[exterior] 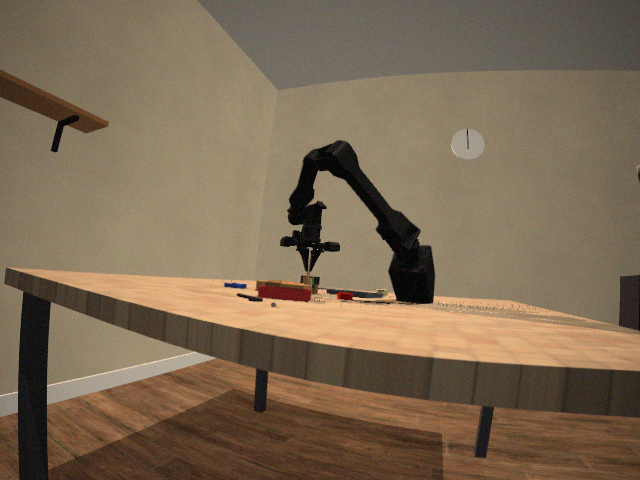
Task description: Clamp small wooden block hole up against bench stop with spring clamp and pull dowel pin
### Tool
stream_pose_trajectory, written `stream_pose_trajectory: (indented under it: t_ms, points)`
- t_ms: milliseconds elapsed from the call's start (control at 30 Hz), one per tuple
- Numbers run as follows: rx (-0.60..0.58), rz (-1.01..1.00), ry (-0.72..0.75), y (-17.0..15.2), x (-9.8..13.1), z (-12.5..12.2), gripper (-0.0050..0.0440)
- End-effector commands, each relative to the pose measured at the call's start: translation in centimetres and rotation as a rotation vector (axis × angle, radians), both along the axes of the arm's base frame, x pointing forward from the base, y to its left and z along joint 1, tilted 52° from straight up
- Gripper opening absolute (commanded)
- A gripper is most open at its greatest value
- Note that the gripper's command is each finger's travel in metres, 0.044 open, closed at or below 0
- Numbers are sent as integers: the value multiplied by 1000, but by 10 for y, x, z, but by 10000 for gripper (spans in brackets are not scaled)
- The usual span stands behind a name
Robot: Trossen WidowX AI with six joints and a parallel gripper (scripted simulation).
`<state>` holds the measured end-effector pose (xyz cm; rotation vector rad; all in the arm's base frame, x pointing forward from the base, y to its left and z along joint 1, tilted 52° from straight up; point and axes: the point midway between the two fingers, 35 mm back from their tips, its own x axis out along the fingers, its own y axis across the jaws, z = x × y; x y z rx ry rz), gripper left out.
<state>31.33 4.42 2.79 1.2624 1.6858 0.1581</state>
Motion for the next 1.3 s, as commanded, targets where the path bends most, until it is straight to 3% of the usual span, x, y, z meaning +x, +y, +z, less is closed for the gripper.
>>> stream_pose_trajectory:
  t_ms: [0,533,1000,1267]
  points:
    - [-3,49,-66,-1,0,1,0]
    - [-4,80,-106,-2,0,1,0]
    - [1,-40,47,-2,0,1,0]
    - [7,-176,220,-2,0,2,0]
